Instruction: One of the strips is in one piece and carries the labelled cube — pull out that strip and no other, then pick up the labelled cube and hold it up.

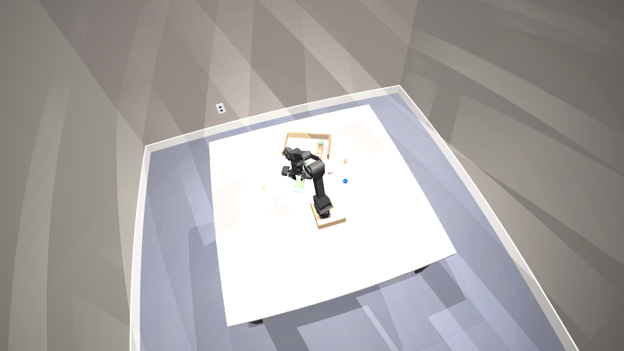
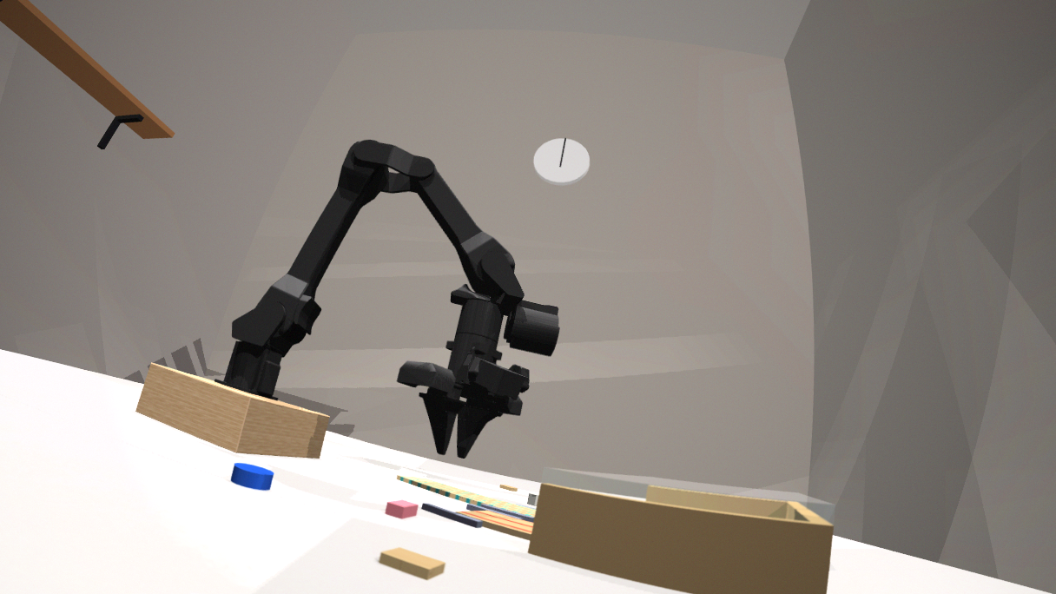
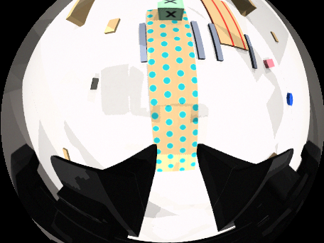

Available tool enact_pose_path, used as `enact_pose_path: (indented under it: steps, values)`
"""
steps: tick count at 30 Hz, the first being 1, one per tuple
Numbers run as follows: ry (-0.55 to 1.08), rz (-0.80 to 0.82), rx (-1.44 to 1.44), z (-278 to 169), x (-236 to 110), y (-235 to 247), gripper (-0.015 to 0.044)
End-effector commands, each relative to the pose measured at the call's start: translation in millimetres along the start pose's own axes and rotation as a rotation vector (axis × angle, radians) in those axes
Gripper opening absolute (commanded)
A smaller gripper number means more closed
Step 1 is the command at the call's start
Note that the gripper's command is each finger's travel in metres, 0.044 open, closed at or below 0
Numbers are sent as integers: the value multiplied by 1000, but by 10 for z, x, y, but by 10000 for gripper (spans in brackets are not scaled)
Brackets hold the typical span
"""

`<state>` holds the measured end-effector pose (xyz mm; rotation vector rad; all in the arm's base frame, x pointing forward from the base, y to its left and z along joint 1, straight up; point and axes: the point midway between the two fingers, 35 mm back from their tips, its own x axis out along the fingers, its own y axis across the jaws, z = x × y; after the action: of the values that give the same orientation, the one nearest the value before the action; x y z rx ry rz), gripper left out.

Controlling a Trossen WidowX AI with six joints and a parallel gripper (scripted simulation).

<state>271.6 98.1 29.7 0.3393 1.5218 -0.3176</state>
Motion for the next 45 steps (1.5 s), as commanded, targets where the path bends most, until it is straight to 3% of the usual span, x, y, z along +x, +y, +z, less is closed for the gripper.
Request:
enact_pose_path:
  steps: [1, 8, 38, 45]
  values:
    - [1, 2, -1, 148, -18, 7, 263]
    - [-2, 2, -1, 440, -53, 14, 440]
    - [-12, 2, -1, 1664, -222, 15, 440]
    - [-12, 2, -1, 1670, -135, 18, 256]
